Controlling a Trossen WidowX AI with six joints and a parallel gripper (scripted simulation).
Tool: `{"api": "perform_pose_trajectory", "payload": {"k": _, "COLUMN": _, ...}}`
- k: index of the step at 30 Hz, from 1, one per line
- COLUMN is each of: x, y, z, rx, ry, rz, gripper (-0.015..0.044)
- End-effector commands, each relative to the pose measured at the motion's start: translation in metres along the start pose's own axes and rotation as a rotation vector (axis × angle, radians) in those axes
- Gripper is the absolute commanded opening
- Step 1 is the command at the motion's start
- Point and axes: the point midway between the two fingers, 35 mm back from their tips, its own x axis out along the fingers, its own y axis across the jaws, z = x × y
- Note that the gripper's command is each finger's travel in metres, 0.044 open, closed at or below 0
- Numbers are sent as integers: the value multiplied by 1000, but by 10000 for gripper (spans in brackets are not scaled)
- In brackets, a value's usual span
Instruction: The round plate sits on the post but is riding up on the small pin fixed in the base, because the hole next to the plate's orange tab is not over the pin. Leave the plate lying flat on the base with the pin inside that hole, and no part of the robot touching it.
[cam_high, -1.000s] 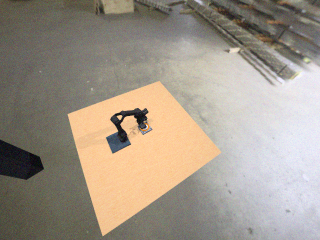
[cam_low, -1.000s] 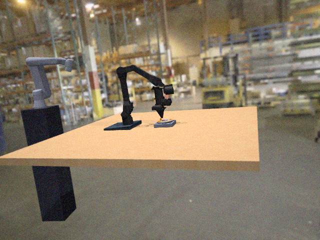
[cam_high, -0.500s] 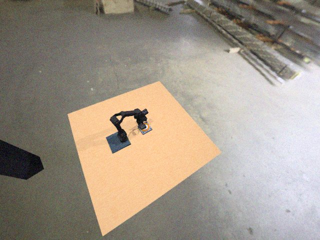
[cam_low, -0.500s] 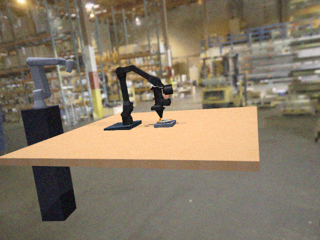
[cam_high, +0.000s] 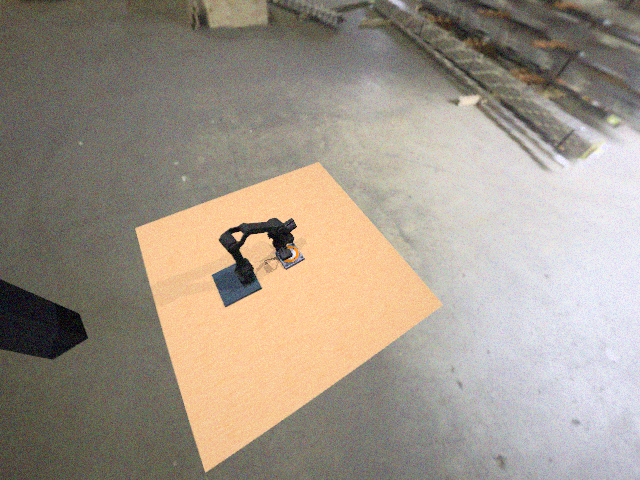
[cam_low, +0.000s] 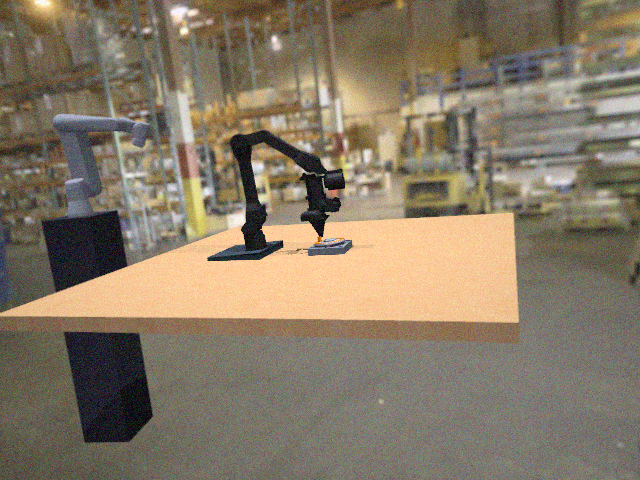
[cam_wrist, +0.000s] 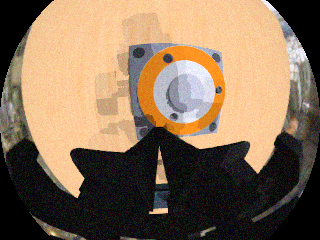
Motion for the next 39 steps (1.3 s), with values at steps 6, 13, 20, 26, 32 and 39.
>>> {"api": "perform_pose_trajectory", "payload": {"k": 6, "x": 4, "y": -7, "z": -8, "rx": 1, "ry": 21, "rz": -12, "gripper": 0}}
{"api": "perform_pose_trajectory", "payload": {"k": 13, "x": 3, "y": -11, "z": -8, "rx": 1, "ry": 21, "rz": -12, "gripper": 0}}
{"api": "perform_pose_trajectory", "payload": {"k": 20, "x": 3, "y": -14, "z": -9, "rx": 1, "ry": 21, "rz": -12, "gripper": 0}}
{"api": "perform_pose_trajectory", "payload": {"k": 26, "x": 3, "y": -17, "z": -10, "rx": 1, "ry": 21, "rz": -13, "gripper": 0}}
{"api": "perform_pose_trajectory", "payload": {"k": 32, "x": 3, "y": -22, "z": -11, "rx": 1, "ry": 21, "rz": -13, "gripper": 0}}
{"api": "perform_pose_trajectory", "payload": {"k": 39, "x": 3, "y": -28, "z": -12, "rx": 1, "ry": 21, "rz": -14, "gripper": 0}}
